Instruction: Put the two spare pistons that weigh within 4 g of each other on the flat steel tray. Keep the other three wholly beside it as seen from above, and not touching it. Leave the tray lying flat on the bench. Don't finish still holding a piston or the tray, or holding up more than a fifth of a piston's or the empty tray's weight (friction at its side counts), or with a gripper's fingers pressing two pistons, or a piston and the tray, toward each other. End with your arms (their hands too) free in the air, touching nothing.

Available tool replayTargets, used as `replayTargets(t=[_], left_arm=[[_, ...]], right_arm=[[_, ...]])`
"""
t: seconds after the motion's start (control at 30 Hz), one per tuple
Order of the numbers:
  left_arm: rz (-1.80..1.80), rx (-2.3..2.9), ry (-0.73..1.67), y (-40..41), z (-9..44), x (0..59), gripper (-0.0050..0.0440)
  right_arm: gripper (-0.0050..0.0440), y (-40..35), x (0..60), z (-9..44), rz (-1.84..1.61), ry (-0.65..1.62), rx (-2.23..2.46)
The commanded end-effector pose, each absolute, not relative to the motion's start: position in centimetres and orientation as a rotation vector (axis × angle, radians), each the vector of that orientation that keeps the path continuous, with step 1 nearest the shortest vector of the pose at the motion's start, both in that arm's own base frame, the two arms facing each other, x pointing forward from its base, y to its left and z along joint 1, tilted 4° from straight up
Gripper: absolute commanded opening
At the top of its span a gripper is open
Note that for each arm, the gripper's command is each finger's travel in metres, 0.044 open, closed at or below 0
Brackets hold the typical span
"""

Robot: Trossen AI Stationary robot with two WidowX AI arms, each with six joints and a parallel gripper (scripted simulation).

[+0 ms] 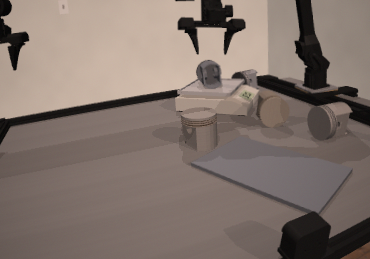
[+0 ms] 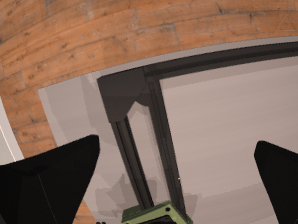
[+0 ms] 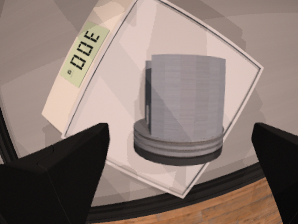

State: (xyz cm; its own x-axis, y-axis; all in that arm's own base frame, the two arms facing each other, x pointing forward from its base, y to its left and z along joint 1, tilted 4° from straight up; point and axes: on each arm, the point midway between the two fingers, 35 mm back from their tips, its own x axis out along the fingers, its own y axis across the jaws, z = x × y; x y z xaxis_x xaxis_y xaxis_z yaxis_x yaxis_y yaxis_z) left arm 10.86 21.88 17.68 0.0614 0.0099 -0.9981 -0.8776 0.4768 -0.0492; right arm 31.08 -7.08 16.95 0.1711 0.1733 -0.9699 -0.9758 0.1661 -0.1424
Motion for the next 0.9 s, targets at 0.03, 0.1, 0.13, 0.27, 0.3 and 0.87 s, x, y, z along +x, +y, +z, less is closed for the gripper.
replayTargets(t=[0.03, 0.1, 0.13, 0.27, 0.3, 0.87], left_arm=[[0.803, -0.848, 1.346, 21.8, 17.7, 10.9, 0.044], [0.803, -0.848, 1.346, 21.8, 17.7, 10.9, 0.044], [0.803, -0.848, 1.346, 21.8, 17.7, 10.9, 0.044], [0.803, -0.848, 1.346, 21.8, 17.7, 10.9, 0.044], [0.803, -0.848, 1.346, 21.8, 17.7, 10.9, 0.044], [0.803, -0.848, 1.346, 21.8, 17.7, 10.9, 0.044]], right_arm=[[0.0378, -6.8, 31.1, 15.7, 1.08, 1.031, -1.022], [0.0378, -6.7, 31.1, 15.4, 1.08, 1.031, -1.022], [0.0378, -6.7, 31.1, 15.3, 1.08, 1.031, -1.022], [0.0378, -6.6, 31.3, 14.6, 1.08, 1.031, -1.022], [0.0378, -6.6, 31.3, 14.5, 1.08, 1.031, -1.022], [0.0378, -6.1, 31.7, 12.0, 1.08, 1.031, -1.022]])
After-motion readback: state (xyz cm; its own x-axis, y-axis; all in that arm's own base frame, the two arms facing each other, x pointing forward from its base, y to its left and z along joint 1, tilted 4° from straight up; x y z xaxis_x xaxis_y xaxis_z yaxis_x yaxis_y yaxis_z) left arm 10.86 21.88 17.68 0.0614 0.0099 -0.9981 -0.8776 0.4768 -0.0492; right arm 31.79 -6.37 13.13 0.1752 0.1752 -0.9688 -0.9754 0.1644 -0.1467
